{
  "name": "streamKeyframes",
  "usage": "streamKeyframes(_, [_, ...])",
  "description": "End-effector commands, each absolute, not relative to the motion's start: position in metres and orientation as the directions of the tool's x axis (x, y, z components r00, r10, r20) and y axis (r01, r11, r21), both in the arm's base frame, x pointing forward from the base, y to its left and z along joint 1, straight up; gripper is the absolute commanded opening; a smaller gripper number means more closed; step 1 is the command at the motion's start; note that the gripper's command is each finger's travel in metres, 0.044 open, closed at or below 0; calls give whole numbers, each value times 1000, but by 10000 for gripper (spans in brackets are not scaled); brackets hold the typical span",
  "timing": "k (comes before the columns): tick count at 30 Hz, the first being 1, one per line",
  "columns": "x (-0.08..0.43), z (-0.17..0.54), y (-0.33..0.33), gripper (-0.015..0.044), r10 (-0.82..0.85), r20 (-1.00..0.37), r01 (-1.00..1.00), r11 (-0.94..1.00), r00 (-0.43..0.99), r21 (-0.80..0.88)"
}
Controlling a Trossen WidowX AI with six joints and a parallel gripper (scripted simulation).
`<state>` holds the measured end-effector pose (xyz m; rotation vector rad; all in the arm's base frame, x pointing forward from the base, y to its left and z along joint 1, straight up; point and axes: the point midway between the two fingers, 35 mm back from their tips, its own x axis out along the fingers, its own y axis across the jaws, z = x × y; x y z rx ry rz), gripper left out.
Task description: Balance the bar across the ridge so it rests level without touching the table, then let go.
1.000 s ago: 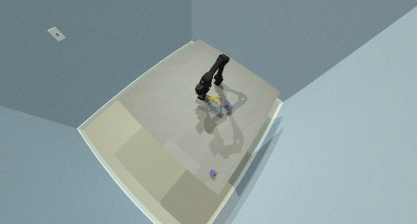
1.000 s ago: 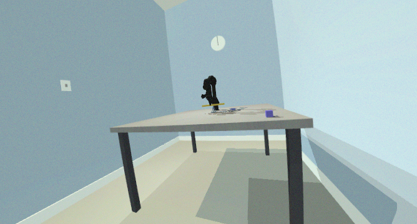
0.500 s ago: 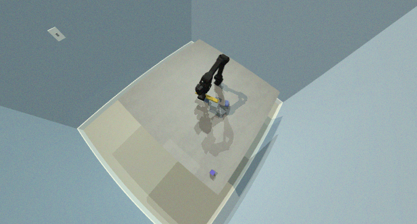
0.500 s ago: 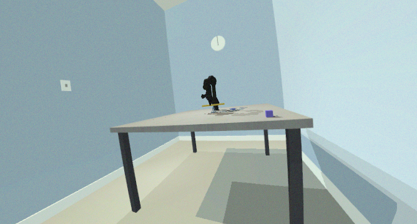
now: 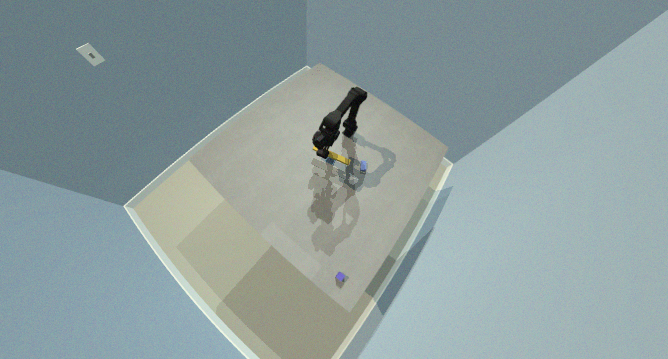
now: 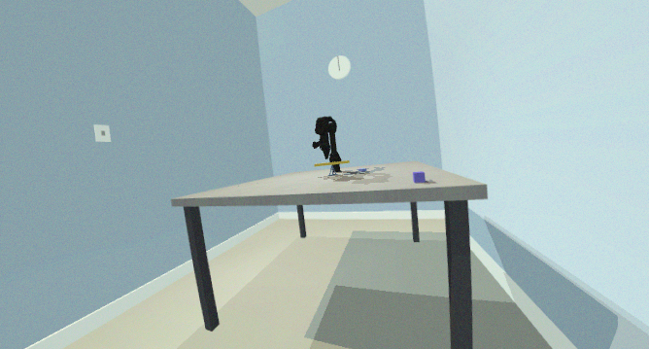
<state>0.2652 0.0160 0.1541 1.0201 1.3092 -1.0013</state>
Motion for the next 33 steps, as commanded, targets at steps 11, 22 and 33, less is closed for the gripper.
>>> streamKeyframes(11, [262,217,16,440,2,-1000,965,261,31,31])
streamKeyframes(22, [262,217,16,440,2,-1000,965,261,31,31])
streamKeyframes(33, [262,217,16,440,2,-1000,965,261,31,31])
